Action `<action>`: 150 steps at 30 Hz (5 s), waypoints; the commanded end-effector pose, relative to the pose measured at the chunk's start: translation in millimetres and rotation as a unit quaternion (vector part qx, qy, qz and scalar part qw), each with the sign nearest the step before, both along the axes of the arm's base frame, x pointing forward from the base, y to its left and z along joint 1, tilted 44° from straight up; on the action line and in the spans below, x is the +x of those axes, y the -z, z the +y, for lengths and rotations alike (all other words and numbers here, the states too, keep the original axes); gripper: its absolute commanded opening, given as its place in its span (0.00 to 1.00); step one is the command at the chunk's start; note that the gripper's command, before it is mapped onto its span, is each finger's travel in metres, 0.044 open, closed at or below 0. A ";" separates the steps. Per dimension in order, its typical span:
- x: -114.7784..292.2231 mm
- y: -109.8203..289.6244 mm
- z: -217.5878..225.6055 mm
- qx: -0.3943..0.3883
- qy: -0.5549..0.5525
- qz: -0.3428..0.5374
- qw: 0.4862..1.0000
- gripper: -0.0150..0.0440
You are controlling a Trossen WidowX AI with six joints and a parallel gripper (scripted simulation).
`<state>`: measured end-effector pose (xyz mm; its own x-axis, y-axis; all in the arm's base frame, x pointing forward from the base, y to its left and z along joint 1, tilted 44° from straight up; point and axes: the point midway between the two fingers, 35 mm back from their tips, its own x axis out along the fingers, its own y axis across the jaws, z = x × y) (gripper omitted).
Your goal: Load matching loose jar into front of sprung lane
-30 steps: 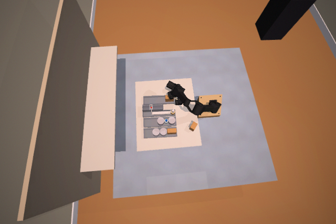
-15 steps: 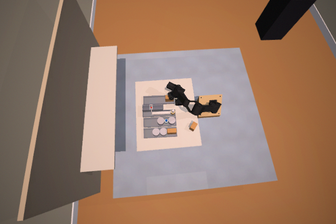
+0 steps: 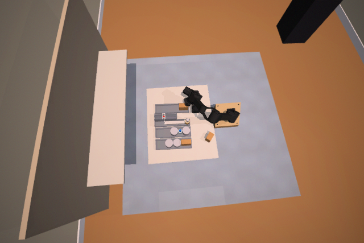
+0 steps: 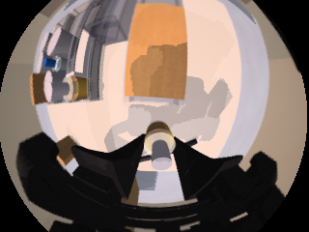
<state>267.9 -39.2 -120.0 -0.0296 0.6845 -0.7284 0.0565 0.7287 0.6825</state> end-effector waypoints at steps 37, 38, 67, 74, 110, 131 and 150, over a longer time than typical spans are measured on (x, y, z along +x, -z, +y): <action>28.1 -122.4 53.8 0.003 -0.008 -0.032 0.999 0.25; 27.3 -124.6 59.8 0.004 -0.007 -0.031 0.999 0.25; 30.2 -110.2 85.6 0.007 -0.007 -0.031 0.999 0.25; 33.5 -110.2 85.7 0.007 -0.007 -0.031 0.999 0.25; 50.3 -110.6 86.4 0.007 -0.007 -0.031 0.999 0.25; 60.0 -111.6 86.6 0.007 -0.007 -0.032 0.999 0.25; 68.8 -113.1 86.2 0.007 -0.007 -0.032 0.999 0.25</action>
